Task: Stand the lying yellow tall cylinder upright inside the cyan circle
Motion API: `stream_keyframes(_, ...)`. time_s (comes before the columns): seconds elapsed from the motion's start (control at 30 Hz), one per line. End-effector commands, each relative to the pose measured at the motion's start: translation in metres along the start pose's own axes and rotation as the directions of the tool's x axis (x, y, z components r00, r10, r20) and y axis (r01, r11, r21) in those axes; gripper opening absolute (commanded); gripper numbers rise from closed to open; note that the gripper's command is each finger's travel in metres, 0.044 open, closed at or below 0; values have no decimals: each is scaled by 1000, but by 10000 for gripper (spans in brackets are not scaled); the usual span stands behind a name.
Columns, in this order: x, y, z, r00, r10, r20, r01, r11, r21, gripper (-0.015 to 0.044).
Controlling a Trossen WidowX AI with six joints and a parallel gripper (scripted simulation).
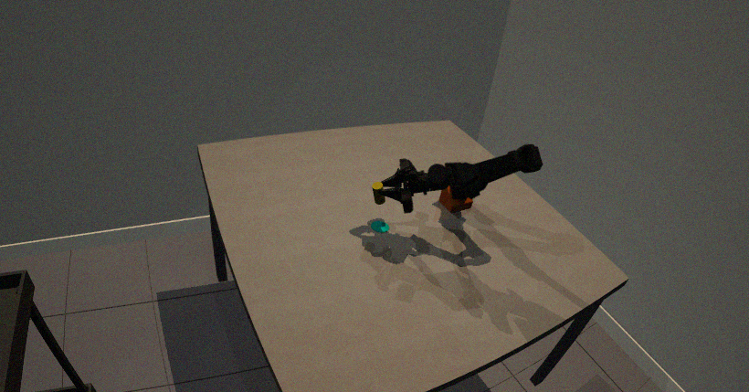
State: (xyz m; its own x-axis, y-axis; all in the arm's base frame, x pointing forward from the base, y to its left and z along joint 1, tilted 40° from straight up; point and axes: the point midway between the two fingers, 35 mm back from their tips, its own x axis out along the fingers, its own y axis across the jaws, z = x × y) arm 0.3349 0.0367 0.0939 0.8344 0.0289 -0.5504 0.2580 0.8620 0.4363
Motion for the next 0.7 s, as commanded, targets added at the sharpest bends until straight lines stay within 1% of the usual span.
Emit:
stream_keyframes(0.0,-3,-1,-1,1000,4,25,-4,1000,17,105)
stream_keyframes(0.67,-20,-1,1,987,45,157,-60,994,90,105)
